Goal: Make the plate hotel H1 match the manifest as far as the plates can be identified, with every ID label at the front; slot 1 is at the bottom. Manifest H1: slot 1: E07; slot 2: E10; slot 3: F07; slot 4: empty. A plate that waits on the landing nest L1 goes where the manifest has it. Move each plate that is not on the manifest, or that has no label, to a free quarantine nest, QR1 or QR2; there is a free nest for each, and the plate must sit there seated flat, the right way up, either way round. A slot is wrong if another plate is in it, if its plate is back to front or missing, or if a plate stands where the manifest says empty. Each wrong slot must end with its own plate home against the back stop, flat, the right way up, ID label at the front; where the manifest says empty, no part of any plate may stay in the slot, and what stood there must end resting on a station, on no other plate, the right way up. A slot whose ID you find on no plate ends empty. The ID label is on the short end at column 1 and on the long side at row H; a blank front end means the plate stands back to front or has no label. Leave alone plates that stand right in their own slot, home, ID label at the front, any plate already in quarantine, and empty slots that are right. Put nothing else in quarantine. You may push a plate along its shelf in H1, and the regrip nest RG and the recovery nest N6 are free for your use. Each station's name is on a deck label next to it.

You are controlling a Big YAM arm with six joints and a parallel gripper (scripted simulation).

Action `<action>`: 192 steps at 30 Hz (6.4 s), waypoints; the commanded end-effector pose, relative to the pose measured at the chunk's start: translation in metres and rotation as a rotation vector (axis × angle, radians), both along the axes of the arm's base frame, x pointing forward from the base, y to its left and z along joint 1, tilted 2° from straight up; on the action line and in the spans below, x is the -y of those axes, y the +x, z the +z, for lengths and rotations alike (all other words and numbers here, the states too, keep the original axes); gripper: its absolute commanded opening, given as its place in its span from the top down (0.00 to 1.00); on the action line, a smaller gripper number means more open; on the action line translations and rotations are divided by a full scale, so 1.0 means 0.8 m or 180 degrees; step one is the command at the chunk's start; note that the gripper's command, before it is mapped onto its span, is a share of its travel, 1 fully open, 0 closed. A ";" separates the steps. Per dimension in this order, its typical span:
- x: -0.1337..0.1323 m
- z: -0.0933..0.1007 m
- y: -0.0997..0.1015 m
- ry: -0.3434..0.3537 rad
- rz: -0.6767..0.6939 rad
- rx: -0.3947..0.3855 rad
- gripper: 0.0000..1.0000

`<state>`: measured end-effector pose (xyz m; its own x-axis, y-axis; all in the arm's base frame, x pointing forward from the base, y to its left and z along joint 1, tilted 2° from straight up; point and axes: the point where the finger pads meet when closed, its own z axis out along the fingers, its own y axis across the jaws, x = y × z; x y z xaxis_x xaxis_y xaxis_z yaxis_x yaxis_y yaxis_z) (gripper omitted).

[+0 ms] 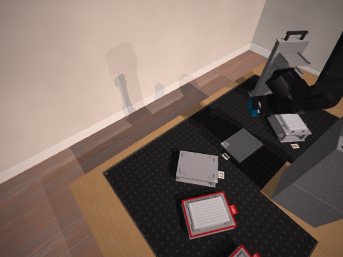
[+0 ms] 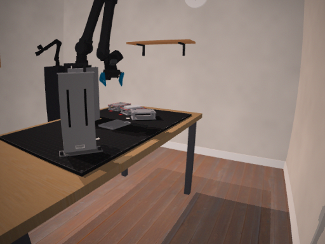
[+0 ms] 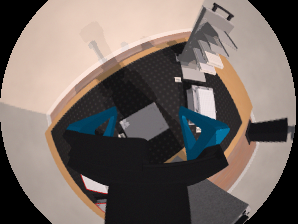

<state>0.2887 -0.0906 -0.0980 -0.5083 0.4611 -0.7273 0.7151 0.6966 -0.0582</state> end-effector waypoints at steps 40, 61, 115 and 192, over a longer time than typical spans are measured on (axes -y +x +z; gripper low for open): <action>-0.034 -0.024 0.009 0.0074 -0.0066 0.0102 0.00; 0.001 -0.001 -0.004 0.0062 -0.0073 0.0067 0.00; 0.181 0.013 -0.086 0.0022 -0.0068 0.0094 0.00; 0.258 -0.082 -0.181 0.0061 -0.0061 0.0074 0.00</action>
